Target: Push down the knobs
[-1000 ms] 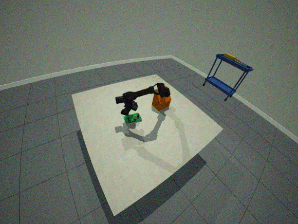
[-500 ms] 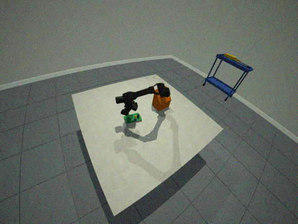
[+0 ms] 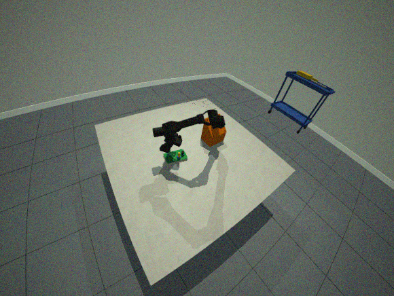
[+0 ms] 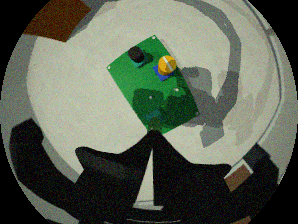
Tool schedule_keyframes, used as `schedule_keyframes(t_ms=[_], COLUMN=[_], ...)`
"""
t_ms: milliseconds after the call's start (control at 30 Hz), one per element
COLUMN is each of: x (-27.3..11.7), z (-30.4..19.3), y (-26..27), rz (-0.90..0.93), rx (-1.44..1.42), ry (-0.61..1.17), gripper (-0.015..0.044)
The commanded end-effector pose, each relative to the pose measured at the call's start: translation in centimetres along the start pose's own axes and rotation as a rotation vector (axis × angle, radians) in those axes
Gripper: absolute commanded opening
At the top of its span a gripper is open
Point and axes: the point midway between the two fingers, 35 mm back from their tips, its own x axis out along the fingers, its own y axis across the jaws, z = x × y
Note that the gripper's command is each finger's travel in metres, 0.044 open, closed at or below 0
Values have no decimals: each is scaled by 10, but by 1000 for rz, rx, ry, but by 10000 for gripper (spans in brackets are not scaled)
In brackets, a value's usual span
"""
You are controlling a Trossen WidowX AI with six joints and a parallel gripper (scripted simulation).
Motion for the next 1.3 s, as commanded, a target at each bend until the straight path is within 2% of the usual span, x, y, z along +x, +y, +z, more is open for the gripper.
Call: schedule_keyframes(t_ms=[0,1267], x=[4,10], z=[1,1], y=[-1,-2], rz=[0,-1], rx=[-5,-5], ry=[-2,-2], gripper=[0,0])
